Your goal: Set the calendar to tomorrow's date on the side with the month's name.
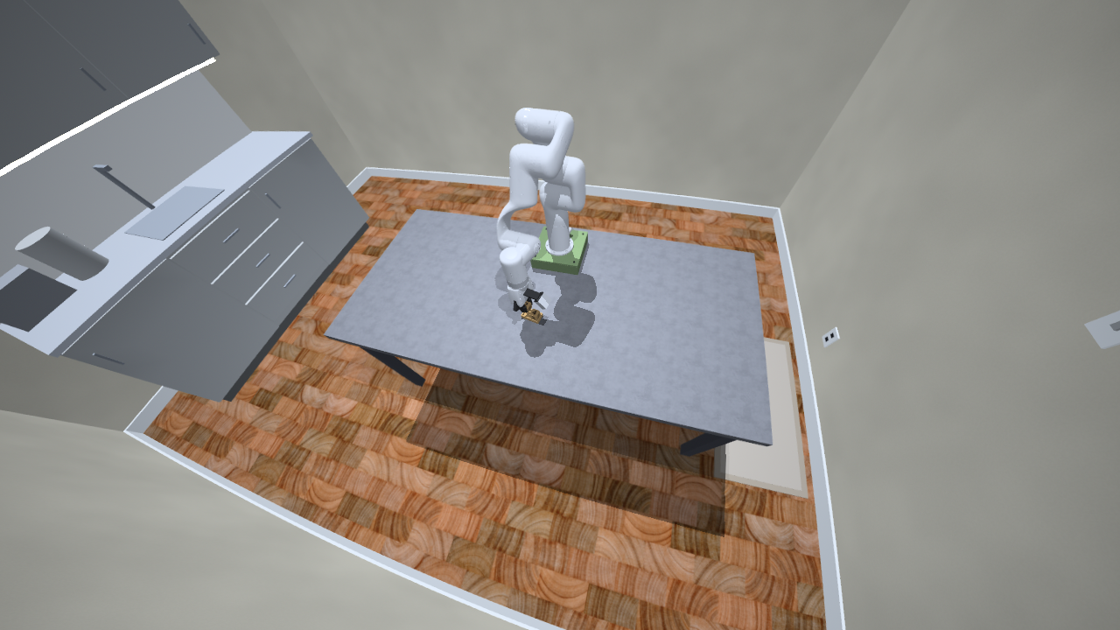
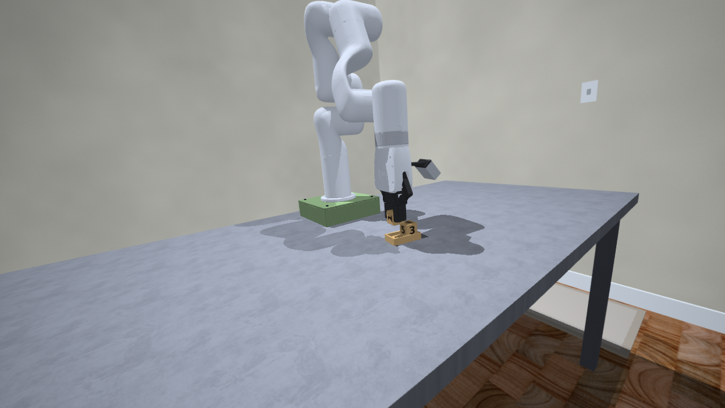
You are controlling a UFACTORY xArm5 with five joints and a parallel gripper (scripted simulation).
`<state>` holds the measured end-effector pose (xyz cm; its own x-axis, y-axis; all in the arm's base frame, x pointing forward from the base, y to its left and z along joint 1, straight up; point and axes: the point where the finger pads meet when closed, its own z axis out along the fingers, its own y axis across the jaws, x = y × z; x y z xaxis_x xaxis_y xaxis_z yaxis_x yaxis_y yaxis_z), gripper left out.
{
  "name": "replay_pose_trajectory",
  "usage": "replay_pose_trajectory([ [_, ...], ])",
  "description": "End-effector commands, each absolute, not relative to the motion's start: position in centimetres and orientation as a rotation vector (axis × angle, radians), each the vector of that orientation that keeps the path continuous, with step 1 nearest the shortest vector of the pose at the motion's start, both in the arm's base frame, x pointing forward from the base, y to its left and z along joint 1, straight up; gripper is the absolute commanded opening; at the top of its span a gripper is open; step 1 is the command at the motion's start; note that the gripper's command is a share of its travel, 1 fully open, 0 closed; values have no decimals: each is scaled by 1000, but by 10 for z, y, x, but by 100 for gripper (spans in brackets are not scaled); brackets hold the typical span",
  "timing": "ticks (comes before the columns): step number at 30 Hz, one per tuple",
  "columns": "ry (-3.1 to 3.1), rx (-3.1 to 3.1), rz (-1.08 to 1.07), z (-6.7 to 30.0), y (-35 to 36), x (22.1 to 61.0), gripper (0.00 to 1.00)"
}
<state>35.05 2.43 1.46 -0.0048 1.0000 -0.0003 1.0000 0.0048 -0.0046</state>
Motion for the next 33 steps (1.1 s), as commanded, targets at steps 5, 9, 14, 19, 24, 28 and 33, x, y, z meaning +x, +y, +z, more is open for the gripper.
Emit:
replay_pose_trajectory([
  [5, -2226, -2215, 2, 15, 24, 352, 29],
  [9, -2226, -2215, 2, 15, 24, 352, 29],
  [14, -2226, -2215, 2, 15, 24, 352, 29],
  [19, -2226, -2215, 2, 15, 24, 352, 29],
  [24, -2226, -2215, 2, 15, 24, 353, 29],
  [28, -2226, -2215, 2, 15, 24, 353, 29],
  [33, -2226, -2215, 2, 15, 24, 353, 29],
])
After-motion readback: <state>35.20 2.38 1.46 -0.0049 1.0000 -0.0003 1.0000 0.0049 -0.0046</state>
